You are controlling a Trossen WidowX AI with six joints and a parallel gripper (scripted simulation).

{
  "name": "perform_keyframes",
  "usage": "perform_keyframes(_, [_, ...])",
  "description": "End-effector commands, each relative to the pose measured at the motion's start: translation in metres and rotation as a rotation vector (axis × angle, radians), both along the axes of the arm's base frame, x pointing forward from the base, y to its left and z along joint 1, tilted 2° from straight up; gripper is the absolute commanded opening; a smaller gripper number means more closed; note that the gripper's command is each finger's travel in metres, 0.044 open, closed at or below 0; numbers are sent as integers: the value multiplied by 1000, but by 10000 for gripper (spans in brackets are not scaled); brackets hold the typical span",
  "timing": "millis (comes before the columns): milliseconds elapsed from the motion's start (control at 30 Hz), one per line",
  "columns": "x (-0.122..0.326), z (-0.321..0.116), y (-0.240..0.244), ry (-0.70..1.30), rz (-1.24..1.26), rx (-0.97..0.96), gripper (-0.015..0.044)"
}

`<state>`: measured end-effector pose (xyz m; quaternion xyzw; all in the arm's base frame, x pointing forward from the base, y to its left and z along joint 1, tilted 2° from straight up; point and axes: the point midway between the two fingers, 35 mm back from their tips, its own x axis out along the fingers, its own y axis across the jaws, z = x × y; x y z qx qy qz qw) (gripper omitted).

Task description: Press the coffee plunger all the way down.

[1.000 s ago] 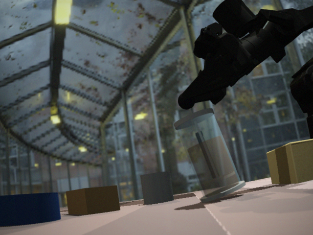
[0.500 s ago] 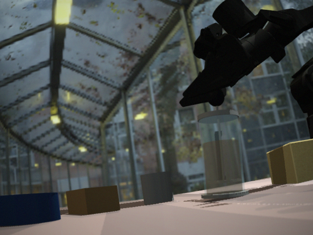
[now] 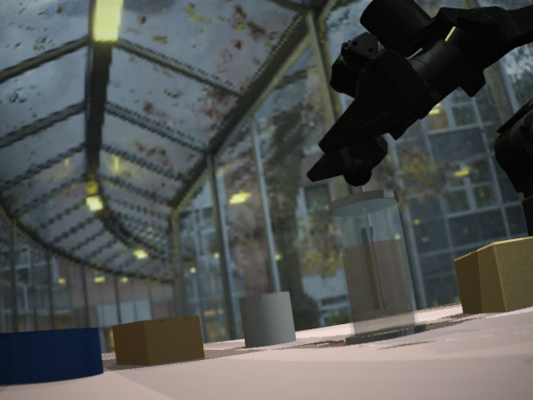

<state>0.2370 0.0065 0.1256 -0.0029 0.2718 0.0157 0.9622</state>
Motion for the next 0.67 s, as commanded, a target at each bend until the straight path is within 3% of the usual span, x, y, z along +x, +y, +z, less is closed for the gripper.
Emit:
perform_keyframes(0, [-10, 35, -1, -13, 2, 3, 440])
perform_keyframes(133, [-31, 67, -2, -1, 1, 6, 440])
perform_keyframes(633, [-33, 67, -2, 0, 1, 6, 440])
